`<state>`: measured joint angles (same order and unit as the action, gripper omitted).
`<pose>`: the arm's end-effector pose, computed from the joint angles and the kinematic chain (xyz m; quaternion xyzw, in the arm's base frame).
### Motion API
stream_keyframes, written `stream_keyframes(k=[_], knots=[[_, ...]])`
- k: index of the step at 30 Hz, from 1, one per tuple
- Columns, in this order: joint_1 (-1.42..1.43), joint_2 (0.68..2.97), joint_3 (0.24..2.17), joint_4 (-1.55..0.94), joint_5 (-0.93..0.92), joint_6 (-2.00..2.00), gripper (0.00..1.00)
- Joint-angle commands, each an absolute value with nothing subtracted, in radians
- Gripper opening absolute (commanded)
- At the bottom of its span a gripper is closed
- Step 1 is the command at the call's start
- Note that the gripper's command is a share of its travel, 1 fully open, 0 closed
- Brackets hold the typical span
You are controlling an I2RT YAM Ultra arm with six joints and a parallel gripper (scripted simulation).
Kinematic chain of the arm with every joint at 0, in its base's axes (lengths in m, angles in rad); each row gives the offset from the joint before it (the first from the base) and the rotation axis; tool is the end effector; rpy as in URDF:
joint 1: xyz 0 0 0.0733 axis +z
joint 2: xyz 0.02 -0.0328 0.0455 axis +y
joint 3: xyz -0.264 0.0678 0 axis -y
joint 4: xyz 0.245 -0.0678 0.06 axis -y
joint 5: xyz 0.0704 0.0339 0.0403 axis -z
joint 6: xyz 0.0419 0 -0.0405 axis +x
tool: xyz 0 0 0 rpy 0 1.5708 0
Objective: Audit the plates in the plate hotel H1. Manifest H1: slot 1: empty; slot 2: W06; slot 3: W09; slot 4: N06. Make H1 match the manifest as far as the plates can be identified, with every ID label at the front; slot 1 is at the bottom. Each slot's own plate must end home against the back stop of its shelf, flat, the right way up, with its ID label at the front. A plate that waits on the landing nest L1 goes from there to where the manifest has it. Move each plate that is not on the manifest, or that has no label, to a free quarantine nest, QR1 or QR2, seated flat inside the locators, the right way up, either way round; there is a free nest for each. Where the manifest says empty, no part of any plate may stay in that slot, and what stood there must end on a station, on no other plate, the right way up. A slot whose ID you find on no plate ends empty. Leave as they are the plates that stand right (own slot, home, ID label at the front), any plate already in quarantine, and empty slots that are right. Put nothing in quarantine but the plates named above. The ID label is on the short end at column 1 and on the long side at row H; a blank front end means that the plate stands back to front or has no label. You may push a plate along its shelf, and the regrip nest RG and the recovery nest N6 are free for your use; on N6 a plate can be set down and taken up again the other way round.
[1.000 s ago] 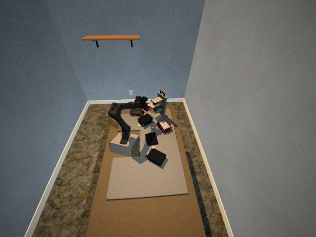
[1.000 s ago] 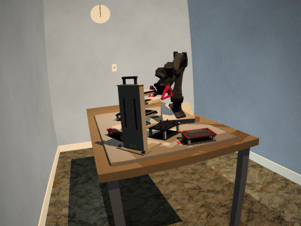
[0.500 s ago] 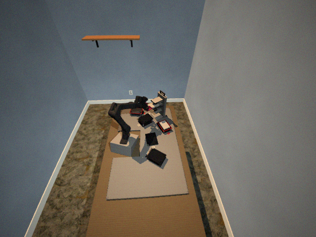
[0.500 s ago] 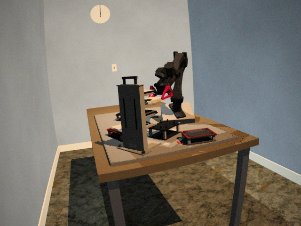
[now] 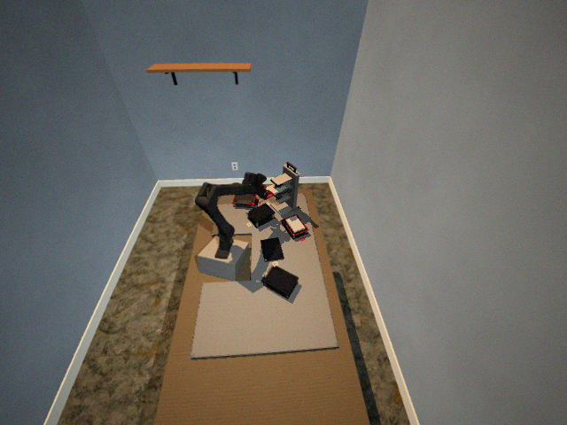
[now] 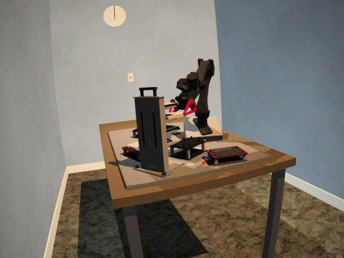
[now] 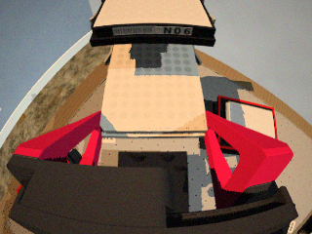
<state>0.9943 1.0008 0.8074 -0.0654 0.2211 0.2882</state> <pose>0.1360 0.1943 0.3242 -0.2092 0.7623 0.2926 0.5381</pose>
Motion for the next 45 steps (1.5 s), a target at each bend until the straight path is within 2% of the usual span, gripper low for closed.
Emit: stream_keyframes(k=[1,33,34,45], knots=[[0.981,1.011,0.843,-0.04,0.22,0.28,0.86],[0.972,1.07,0.842,0.002,0.203,0.281,0.86],[0.965,1.087,0.836,0.006,0.201,0.276,1.0],[0.972,1.072,0.839,0.007,0.204,0.281,1.0]])
